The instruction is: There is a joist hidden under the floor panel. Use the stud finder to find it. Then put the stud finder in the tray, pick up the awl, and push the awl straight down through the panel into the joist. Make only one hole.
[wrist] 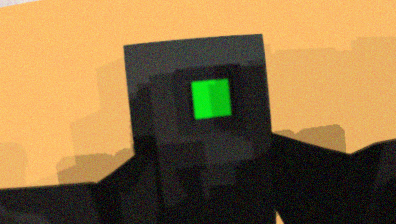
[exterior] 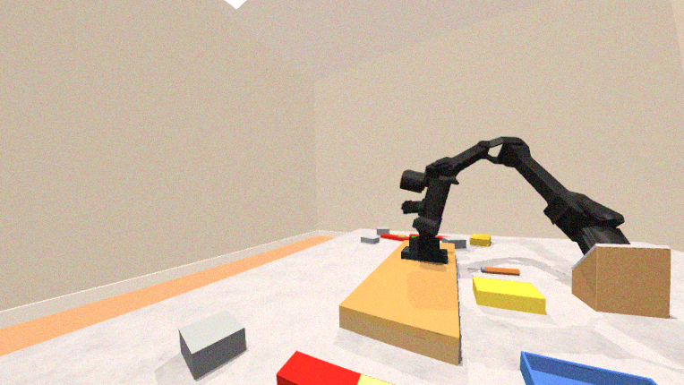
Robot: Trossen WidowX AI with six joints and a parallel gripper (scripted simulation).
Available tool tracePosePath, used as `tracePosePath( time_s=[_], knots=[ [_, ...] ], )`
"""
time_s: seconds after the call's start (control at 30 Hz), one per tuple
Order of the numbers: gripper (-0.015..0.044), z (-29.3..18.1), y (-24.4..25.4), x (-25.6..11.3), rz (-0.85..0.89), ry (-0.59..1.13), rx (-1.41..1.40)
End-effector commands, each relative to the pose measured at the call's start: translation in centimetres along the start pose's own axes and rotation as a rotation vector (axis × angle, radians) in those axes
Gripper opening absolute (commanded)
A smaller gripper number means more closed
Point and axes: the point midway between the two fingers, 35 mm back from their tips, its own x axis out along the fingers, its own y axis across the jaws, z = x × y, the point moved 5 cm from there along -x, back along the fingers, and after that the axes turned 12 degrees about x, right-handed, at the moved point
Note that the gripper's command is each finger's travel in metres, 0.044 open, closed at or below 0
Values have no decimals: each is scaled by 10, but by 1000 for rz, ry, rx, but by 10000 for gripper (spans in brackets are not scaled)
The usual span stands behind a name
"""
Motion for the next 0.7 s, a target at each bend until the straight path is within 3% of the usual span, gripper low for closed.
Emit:
tracePosePath(
  time_s=[0.0,0.67],
  knots=[
    [0,-3,13,0,5,1,3],
    [0,-16,78,0,8,1,5]
  ],
)
